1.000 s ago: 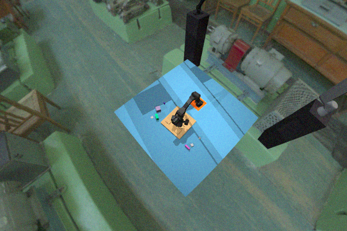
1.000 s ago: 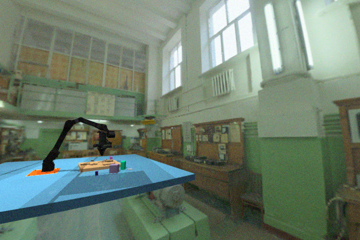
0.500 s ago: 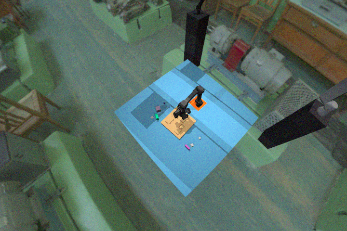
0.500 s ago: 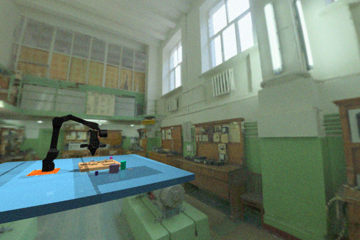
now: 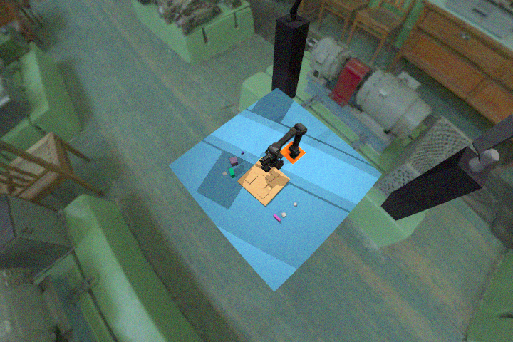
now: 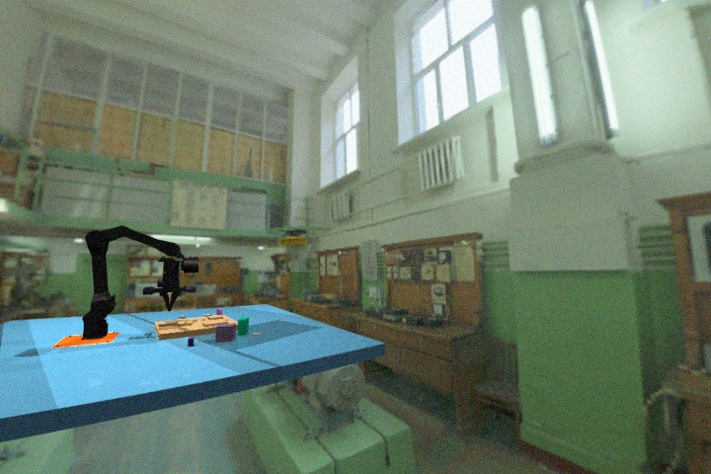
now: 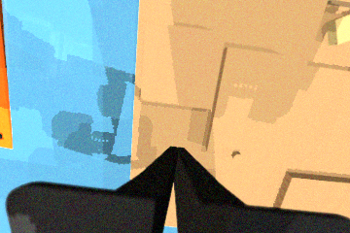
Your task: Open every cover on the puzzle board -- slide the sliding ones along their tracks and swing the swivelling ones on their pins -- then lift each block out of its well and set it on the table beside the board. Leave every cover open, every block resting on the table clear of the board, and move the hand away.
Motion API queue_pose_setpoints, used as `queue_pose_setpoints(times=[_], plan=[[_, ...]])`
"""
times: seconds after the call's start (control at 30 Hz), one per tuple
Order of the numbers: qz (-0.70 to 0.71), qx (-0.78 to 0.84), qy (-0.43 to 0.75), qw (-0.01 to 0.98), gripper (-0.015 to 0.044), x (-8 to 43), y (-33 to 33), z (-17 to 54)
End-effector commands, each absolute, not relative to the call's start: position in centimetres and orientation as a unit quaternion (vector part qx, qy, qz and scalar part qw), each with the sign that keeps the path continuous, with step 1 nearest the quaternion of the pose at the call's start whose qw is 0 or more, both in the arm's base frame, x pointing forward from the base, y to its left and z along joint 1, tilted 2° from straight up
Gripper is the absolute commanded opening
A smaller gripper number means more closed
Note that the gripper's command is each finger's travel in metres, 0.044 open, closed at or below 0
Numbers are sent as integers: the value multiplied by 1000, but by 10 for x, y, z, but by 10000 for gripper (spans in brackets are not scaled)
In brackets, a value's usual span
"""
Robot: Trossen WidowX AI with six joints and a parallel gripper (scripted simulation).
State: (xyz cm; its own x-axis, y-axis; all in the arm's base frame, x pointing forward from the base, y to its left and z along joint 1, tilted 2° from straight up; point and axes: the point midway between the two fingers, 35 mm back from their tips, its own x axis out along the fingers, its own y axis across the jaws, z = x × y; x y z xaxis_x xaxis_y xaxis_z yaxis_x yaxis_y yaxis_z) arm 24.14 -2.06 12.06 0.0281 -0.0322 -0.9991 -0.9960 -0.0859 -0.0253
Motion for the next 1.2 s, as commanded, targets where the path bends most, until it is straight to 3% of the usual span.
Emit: queue_pose_setpoints(times=[0.0, 1.17], plan=[[508, -538, 479, 472, 0, 240, -21, 119], [508, -538, 479, 472, 0, 242, -22, 105]])
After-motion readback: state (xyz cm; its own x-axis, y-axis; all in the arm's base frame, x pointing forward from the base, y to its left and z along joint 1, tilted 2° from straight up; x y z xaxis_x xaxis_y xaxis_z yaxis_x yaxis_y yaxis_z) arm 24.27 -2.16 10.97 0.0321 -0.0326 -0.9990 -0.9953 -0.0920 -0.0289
